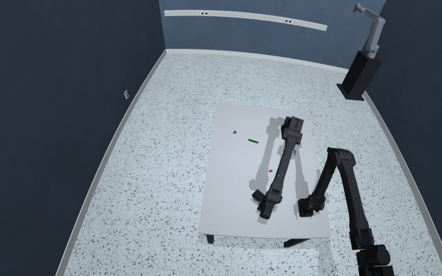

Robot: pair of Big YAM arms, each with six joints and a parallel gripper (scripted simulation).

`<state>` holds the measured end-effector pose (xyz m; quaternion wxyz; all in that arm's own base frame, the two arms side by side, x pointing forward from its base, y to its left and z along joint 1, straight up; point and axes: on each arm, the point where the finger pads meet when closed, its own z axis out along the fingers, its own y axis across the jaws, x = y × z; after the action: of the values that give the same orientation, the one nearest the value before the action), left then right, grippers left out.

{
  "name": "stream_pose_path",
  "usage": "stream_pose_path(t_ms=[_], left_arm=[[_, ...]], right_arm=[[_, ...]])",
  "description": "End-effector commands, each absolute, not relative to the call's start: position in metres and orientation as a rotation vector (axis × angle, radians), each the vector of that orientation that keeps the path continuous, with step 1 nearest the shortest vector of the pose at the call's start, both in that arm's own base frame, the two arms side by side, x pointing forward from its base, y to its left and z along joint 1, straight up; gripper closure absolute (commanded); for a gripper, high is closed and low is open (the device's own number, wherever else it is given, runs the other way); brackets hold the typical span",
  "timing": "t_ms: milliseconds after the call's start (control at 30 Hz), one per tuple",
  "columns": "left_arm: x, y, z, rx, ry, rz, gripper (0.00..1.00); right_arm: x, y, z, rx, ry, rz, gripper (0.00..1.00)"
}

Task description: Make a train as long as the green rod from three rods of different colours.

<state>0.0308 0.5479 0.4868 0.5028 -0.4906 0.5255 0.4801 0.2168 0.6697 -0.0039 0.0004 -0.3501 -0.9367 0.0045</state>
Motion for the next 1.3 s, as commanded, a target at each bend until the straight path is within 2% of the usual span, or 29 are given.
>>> stream_pose_path(t_ms=[0,1267], left_arm=[[0.026,0.544,0.501,-1.175,1.231,1.175,0.0],[0.026,0.544,0.501,-1.175,1.231,1.175,0.0]], right_arm=[[0.217,0.682,0.028,-1.092,-2.943,-0.091,0.96],[0.22,0.691,0.041,-1.09,-2.94,-0.137,0.96]])
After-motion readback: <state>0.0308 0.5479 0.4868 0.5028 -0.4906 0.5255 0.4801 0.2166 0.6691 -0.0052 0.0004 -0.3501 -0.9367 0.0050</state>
